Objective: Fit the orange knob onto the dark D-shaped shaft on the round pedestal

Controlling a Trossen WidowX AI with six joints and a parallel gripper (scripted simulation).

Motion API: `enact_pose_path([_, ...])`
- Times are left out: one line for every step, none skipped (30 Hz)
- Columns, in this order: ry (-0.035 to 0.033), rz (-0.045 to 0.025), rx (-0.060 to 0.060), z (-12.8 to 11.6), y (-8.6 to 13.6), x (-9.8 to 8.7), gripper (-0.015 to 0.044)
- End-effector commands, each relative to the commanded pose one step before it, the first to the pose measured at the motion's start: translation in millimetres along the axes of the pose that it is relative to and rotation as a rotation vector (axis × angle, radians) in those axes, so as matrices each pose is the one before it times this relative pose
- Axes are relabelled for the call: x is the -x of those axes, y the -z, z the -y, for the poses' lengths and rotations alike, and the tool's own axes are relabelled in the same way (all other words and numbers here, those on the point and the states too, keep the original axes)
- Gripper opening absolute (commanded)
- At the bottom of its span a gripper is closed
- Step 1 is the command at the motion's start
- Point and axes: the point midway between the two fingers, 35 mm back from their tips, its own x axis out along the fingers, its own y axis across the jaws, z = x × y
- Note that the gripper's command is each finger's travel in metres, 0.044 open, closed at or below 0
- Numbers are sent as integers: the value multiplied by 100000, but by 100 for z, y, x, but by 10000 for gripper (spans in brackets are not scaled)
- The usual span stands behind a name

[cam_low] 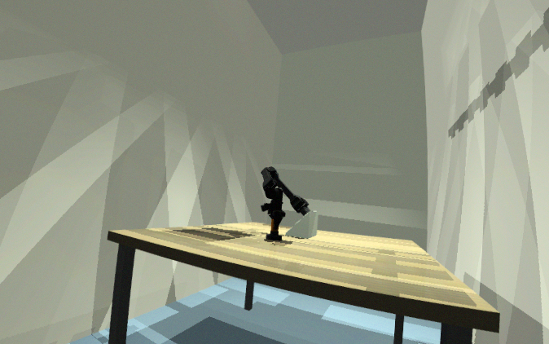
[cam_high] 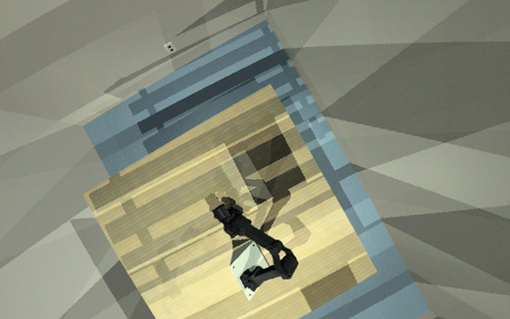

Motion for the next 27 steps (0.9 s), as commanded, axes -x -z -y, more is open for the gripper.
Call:
enact_pose_path([-42,29,-10,-15,0,43,0])
enact_pose_path([0,0,0,0,0,0,26])
enact_pose_path([0,0,0,0,0,0,53])
enact_pose_path([0,0,0,0,0,0,79])
enact_pose_path([0,0,0,0,0,0,105])
enact_pose_path([0,0,0,0,0,0,131])
enact_pose_path([0,0,0,0,0,0,157])
enact_pose_path([0,0,0,0,0,0,184])
enact_pose_path([0,0,0,0,0,0,210])
enact_pose_path([0,0,0,0,0,0,236])
enact_pose_path([0,0,0,0,0,0,262])
enact_pose_path([0,0,0,0,0,0,289])
enact_pose_path([0,0,0,0,0,0,315])
enact_pose_path([0,0,0,0,0,0,341])
enact_pose_path([0,0,0,0,0,0,367])
enact_pose_path([0,0,0,0,0,0,394])
enact_pose_path([0,0,0,0,0,0,420])
enact_pose_path([0,0,0,0,0,0,440])
enact_pose_path([0,0,0,0,0,0,440])
enact_pose_path([0,0,0,0,0,0,440])
enact_pose_path([0,0,0,0,0,0,440])
enact_pose_path([0,0,0,0,0,0,440])
enact_pose_path([0,0,0,0,0,0,440])
enact_pose_path([0,0,0,0,0,0,440])
enact_pose_path([0,0,0,0,0,0,440])
enact_pose_path([0,0,0,0,0,0,440])
enact_pose_path([-52,-50,5,-48,-8,241,440])
